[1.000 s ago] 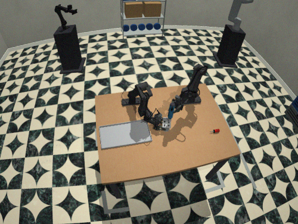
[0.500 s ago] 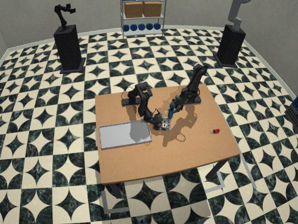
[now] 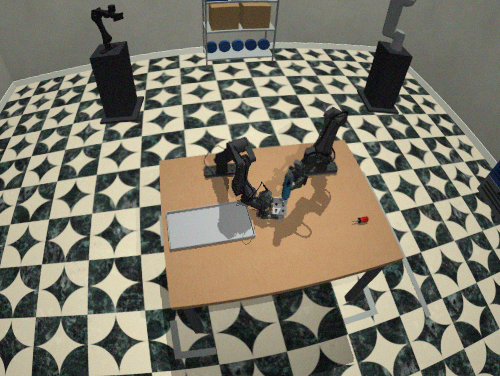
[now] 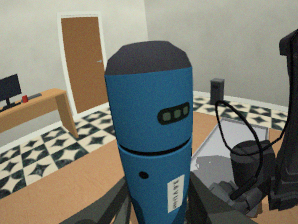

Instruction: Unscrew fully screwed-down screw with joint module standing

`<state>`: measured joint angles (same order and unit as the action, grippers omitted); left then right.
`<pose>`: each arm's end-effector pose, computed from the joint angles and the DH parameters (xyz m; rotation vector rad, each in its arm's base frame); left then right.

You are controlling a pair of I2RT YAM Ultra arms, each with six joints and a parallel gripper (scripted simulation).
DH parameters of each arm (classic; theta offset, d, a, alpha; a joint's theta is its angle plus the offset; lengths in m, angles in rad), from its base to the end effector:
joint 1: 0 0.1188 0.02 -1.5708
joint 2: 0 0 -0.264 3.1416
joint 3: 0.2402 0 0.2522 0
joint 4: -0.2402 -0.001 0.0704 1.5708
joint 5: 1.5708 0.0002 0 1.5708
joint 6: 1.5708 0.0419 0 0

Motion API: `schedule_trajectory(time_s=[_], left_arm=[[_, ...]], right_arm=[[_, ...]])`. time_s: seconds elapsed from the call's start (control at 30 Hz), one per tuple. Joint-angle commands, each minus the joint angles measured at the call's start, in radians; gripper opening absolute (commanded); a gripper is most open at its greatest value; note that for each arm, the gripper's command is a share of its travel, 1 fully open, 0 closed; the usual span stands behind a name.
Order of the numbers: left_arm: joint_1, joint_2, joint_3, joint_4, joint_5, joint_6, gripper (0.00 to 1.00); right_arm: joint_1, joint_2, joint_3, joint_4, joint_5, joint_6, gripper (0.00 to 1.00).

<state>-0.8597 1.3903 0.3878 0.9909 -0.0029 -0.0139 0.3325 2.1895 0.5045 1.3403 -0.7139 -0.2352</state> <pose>0.1753 -0.2018 0.2028 0.6643 1.4817 -0.6769 0.2750 0.1251 0.0490 -0.9753 1.6256 0.7458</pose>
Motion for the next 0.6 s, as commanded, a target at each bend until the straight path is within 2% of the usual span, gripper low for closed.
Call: schedule_trajectory(time_s=[0.0,0.57], left_arm=[[0.008,-0.014,0.008,0.064,0.010,-0.006,0.42],[0.008,-0.006,0.008,0.069,0.010,-0.006,0.42]], right_arm=[[0.012,0.022,0.029,-0.016,-0.002,-0.002,0.59],[0.012,0.022,0.029,-0.016,-0.002,-0.002,0.59]])
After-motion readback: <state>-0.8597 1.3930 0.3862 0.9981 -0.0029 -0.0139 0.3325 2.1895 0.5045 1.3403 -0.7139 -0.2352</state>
